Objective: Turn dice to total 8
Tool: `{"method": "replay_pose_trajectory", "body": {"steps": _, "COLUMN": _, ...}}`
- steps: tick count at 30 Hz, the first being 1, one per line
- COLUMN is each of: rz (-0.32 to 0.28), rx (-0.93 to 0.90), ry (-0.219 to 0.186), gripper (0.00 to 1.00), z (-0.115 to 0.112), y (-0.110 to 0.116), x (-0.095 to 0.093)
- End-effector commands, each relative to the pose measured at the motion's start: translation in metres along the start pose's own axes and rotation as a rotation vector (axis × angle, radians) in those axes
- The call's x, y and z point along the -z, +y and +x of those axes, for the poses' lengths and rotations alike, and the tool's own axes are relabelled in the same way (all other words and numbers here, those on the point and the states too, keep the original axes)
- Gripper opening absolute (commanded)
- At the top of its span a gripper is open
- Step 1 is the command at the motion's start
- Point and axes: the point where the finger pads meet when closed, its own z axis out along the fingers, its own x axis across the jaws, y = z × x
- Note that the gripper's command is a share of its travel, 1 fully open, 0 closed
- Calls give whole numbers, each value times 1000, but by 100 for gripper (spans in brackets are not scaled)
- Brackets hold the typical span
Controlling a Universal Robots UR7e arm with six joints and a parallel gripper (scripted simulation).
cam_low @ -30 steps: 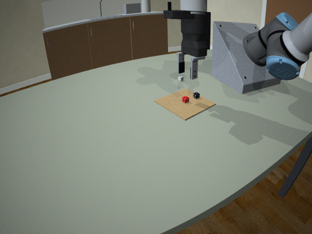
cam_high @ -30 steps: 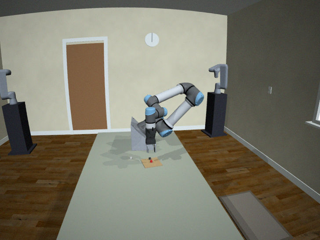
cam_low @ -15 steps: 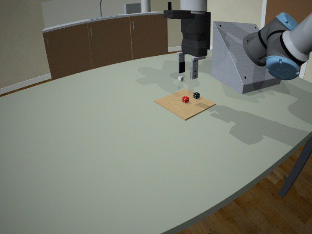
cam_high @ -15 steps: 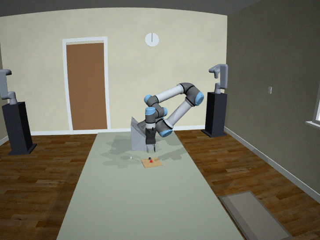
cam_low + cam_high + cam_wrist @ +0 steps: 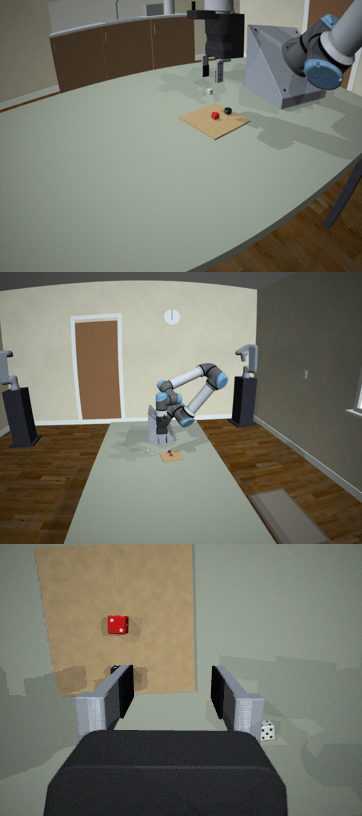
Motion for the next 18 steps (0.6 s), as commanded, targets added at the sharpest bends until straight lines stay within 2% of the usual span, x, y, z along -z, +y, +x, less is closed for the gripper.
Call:
{"method": "replay_pose_trajectory", "body": {"steps": 1, "rz": 0, "rx": 67, "ry": 3, "gripper": 100, "z": 60, "y": 38, "x": -10}}
{"method": "replay_pose_trajectory", "body": {"steps": 2, "rz": 0, "rx": 67, "ry": 3, "gripper": 100, "z": 60, "y": 38, "x": -10}}
{"method": "replay_pose_trajectory", "body": {"steps": 4, "rz": 1, "rx": 88, "ry": 0, "gripper": 100, "z": 75, "y": 54, "x": -14}}
{"method": "replay_pose_trajectory", "body": {"steps": 6, "rz": 1, "rx": 88, "ry": 0, "gripper": 100, "z": 75, "y": 54, "x": -14}}
{"method": "replay_pose_trajectory", "body": {"steps": 9, "rz": 2, "rx": 110, "ry": -4, "gripper": 100, "z": 90, "y": 70, "x": -19}}
{"method": "replay_pose_trajectory", "body": {"steps": 14, "rz": 2, "rx": 120, "ry": -6, "gripper": 100, "z": 96, "y": 77, "x": -21}}
{"method": "replay_pose_trajectory", "body": {"steps": 15, "rz": 2, "rx": 120, "ry": -6, "gripper": 64, "z": 96, "y": 77, "x": -21}}
{"method": "replay_pose_trajectory", "body": {"steps": 18, "rz": 2, "rx": 120, "ry": -6, "gripper": 64, "z": 96, "y": 77, "x": -21}}
